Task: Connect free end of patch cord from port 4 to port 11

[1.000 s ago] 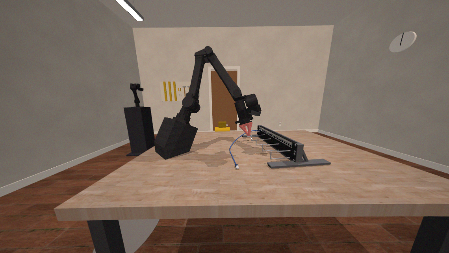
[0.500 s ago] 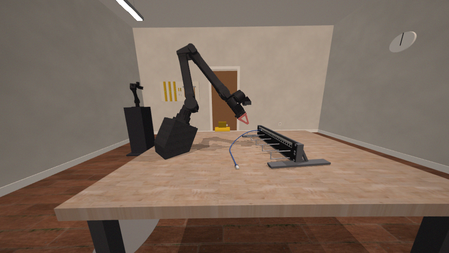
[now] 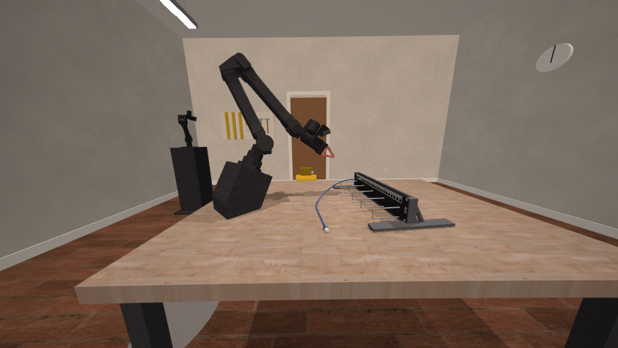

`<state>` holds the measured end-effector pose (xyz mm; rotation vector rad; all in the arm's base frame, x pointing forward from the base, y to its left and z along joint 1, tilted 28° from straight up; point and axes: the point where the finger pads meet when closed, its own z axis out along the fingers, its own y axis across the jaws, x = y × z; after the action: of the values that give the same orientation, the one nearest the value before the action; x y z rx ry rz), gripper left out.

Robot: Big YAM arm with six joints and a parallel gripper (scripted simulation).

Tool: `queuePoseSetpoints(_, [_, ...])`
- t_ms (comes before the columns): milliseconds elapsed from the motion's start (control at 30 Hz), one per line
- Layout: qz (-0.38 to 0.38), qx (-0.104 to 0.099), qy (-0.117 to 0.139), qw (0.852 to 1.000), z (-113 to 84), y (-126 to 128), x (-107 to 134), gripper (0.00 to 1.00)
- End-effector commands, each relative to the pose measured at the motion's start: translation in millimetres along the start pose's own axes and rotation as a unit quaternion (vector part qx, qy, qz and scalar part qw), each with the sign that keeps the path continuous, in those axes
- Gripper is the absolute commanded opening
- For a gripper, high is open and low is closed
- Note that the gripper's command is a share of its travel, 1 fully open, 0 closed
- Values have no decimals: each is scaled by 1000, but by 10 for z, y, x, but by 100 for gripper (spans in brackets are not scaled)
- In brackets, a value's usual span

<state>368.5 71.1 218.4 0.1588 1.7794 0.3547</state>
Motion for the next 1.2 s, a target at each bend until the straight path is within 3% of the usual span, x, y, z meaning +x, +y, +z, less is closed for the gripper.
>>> queuePoseSetpoints(0, [-13,-8,-9,1000,-3,64,-33,0])
queuePoseSetpoints(433, [-11,-8,-20,1000,227,89,-204,0])
queuePoseSetpoints(833, [-10,-4,-23,1000,983,40,-208,0])
queuePoseSetpoints(900, [-10,-4,-23,1000,983,40,-208,0])
queuePoseSetpoints(1167, [-10,-3,-22,1000,1423,13,-180,0])
